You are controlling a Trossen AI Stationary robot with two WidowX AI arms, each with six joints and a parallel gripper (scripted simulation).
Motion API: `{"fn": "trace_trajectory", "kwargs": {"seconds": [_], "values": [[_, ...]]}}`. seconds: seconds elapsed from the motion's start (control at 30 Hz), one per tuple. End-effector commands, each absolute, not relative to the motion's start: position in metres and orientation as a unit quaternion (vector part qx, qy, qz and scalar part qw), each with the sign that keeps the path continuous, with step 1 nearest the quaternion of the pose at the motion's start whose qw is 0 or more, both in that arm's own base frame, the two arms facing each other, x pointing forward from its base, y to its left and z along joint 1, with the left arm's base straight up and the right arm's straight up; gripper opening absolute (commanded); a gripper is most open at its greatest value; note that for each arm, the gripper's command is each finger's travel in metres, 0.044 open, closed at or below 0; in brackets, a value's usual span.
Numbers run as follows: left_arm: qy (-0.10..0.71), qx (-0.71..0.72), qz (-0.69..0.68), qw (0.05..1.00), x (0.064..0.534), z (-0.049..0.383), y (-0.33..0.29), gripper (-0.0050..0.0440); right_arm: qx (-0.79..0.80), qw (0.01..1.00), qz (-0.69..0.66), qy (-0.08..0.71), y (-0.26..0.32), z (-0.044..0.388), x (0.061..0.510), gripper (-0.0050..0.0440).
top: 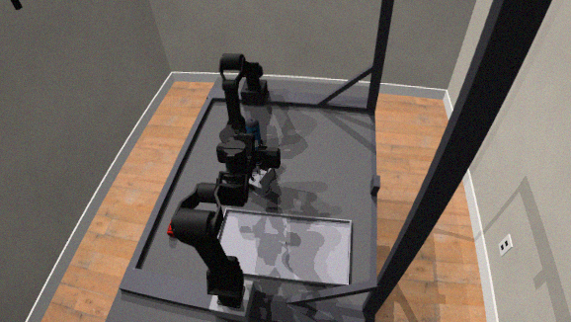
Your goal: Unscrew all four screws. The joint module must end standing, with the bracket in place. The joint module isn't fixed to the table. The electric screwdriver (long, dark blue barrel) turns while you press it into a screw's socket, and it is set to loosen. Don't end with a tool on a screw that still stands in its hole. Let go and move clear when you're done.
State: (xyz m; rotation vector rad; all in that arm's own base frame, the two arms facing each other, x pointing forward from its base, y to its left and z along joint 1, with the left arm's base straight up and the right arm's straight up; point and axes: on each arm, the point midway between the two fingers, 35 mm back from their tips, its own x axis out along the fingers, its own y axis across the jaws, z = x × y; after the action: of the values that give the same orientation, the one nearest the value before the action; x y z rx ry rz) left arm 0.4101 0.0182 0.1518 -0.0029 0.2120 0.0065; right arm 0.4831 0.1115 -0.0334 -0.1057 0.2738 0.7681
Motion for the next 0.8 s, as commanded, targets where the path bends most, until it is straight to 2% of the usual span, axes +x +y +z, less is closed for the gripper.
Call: {"fn": "trace_trajectory", "kwargs": {"seconds": [0.0,0.4,0.47,0.57,0.77], "values": [[0.108,-0.006,0.008,0.994,0.408,0.142,0.024,0.0161,-0.057,0.919,0.372,0.116,0.111,-0.018,0.489,0.0241],[0.103,0.008,0.011,0.995,0.406,0.15,0.027,0.0161,-0.057,0.919,0.372,0.116,0.111,-0.018,0.489,0.0241],[0.113,0.008,0.011,0.993,0.404,0.14,0.026,0.0161,-0.057,0.919,0.372,0.116,0.111,-0.018,0.489,0.0241],[0.103,0.006,0.01,0.995,0.409,0.158,0.023,0.0161,-0.057,0.919,0.372,0.116,0.111,-0.018,0.489,0.0241],[0.119,0.004,0.01,0.993,0.409,0.146,0.02,0.0161,-0.057,0.919,0.372,0.116,0.111,-0.018,0.489,0.0241]]}}
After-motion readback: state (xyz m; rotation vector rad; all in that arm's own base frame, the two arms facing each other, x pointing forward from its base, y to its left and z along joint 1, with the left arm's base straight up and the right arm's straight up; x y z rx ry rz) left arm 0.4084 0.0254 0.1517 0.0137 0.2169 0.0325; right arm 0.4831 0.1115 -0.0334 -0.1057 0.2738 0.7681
